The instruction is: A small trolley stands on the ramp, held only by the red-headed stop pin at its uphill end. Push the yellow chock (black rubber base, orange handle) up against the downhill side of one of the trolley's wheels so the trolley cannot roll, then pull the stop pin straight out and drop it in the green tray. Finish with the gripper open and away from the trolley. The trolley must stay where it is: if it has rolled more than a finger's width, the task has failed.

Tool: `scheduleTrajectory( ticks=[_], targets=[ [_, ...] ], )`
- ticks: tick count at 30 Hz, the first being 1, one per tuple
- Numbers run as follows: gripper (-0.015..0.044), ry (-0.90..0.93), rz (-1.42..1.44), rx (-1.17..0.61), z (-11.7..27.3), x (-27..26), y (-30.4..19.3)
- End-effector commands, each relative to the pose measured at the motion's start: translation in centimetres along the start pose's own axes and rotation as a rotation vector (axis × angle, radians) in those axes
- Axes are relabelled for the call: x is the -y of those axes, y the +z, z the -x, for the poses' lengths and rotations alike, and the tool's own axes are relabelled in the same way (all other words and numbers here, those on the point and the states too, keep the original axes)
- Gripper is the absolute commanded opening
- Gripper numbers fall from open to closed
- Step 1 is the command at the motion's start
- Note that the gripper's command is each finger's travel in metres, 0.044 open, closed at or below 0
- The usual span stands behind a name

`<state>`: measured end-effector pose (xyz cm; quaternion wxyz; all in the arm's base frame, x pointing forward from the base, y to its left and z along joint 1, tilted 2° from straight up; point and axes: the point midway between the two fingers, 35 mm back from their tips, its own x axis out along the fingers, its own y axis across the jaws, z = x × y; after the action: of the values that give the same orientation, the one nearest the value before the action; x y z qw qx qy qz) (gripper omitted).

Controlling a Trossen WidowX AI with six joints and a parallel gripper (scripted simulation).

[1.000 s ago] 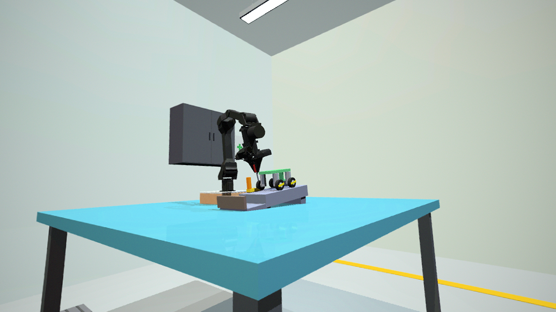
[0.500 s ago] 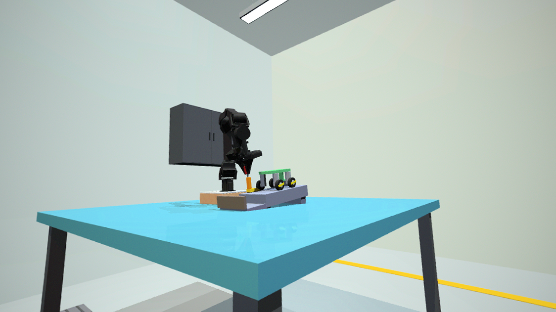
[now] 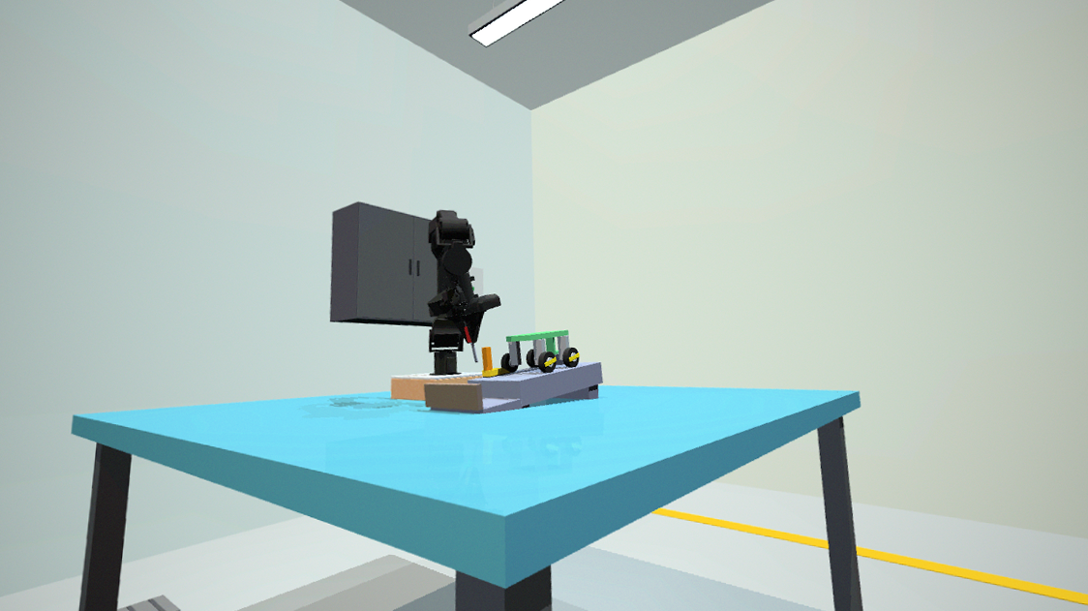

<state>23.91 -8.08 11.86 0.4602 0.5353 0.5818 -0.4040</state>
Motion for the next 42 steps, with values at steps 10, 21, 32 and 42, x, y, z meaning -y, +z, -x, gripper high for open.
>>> scheduleTrajectory(
  ticks=[10, 21, 32, 42],
  targets=[
    [0.0000, 0.041, -0.358, 0.060, 0.04, 0.13, -0.14],
    [0.0000, 0.101, -0.700, 0.095, 0.03, 0.22, -0.33],
    [0.0000, 0.135, -1.030, 0.136, -0.05, 0.20, -0.54],
    [0.0000, 0.177, -1.327, 0.174, -0.09, 0.13, -0.72]
  ],
)
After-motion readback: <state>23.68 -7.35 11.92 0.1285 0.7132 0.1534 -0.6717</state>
